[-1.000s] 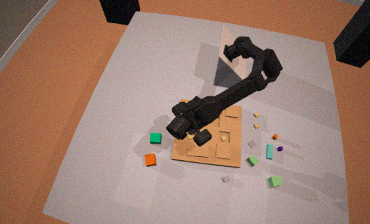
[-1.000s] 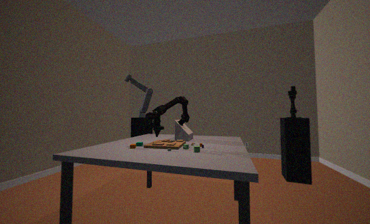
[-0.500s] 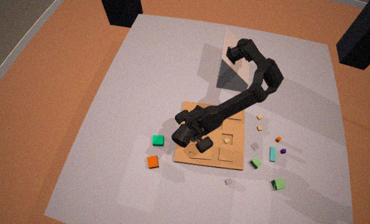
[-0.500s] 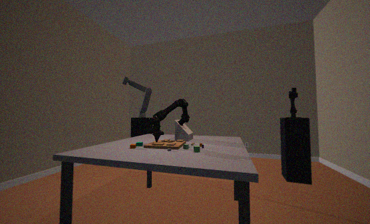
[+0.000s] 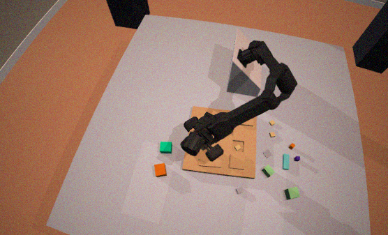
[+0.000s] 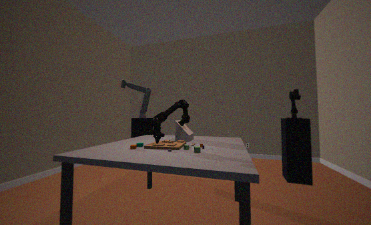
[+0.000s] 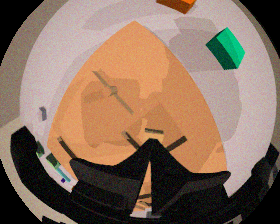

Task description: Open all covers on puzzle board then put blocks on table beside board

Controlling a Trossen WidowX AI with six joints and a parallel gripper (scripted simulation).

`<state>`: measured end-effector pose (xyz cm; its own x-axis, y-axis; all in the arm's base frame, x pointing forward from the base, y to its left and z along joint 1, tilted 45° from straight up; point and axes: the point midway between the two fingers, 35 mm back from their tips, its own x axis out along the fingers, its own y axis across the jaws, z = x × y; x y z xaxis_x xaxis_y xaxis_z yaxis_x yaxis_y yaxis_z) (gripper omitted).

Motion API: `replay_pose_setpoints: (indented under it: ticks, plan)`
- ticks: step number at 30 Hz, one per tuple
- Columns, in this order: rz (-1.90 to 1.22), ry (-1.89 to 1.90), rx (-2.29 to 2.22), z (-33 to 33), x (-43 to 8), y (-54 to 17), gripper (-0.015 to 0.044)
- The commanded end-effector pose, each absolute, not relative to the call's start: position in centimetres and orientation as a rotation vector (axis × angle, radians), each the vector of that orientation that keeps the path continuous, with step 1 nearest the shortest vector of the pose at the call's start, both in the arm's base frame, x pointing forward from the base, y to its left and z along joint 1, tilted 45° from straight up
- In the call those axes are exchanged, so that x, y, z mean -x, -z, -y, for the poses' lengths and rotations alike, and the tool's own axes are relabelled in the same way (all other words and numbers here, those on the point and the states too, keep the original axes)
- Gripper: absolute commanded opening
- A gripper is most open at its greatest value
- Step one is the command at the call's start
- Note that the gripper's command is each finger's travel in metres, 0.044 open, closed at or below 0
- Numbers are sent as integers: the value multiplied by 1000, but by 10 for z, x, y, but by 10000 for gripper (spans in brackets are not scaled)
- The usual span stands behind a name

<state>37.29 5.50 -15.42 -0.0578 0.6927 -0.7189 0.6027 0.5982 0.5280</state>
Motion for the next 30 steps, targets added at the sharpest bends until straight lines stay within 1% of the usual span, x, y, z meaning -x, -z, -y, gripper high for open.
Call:
replay_pose_setpoints:
  ticks: [1, 27, 30]
  plan:
    - [-1744, -103, -1078, -57, -371, 155, 0]
    - [-1744, -99, -1081, -49, -376, 157, 0]
    - [-1721, -184, -1008, -49, -376, 157, 0]
